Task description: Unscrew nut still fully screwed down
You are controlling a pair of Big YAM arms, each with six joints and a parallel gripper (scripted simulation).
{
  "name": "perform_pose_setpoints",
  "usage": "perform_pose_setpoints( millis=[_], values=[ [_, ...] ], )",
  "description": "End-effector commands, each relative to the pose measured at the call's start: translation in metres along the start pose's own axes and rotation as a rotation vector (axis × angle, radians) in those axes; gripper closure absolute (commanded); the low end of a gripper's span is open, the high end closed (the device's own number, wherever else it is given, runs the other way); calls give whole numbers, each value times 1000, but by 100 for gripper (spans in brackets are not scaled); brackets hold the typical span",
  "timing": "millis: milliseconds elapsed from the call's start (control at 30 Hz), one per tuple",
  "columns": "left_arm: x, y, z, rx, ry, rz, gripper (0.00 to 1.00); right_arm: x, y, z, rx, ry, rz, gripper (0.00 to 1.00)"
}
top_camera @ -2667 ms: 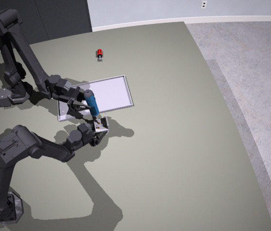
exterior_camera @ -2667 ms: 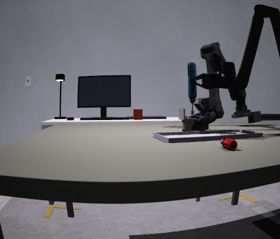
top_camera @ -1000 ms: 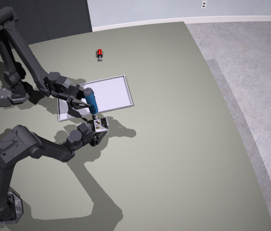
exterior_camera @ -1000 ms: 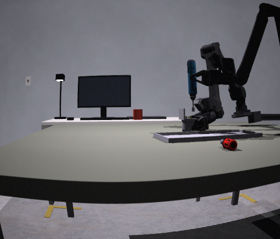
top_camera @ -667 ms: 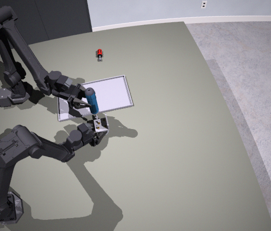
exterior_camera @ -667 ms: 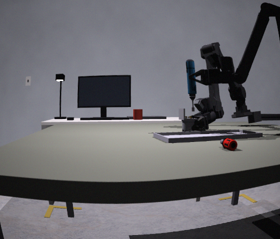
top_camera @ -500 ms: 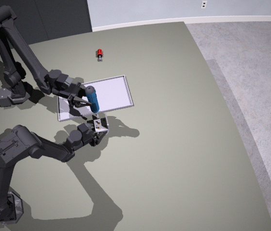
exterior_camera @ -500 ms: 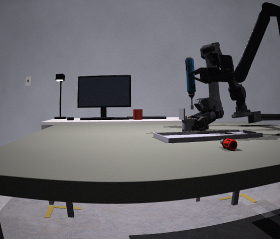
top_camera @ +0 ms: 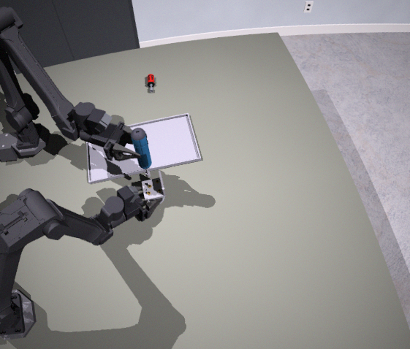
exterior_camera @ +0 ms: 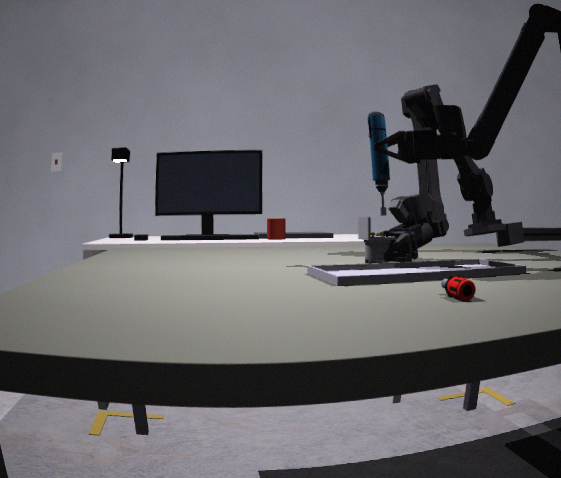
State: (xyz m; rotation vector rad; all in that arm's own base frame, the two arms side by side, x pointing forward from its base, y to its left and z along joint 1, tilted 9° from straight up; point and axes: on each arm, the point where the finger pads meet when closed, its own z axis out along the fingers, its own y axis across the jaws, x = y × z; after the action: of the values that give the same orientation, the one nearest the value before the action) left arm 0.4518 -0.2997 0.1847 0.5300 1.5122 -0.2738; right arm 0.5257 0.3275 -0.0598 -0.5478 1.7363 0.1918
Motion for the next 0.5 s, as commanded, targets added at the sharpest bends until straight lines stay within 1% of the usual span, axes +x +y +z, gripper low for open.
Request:
perform_pose_setpoints(
  millis=[0, 100, 167, 467],
  values=[
    [-68, 13, 19, -28, -150, -5, 58, 15, -9, 0, 11, 35, 1, 41],
    [-68, 12, 19, -26, -150, -5, 58, 15, -9, 0, 11, 35, 1, 41],
    [-62, 14, 21, -24, -116, -2, 58, 15, -9, 0, 11, 35, 1, 41],
    [-74, 18, 25, -26, -113, 0, 58, 15, -9, 0, 11, 35, 1, 41]
  ],
)
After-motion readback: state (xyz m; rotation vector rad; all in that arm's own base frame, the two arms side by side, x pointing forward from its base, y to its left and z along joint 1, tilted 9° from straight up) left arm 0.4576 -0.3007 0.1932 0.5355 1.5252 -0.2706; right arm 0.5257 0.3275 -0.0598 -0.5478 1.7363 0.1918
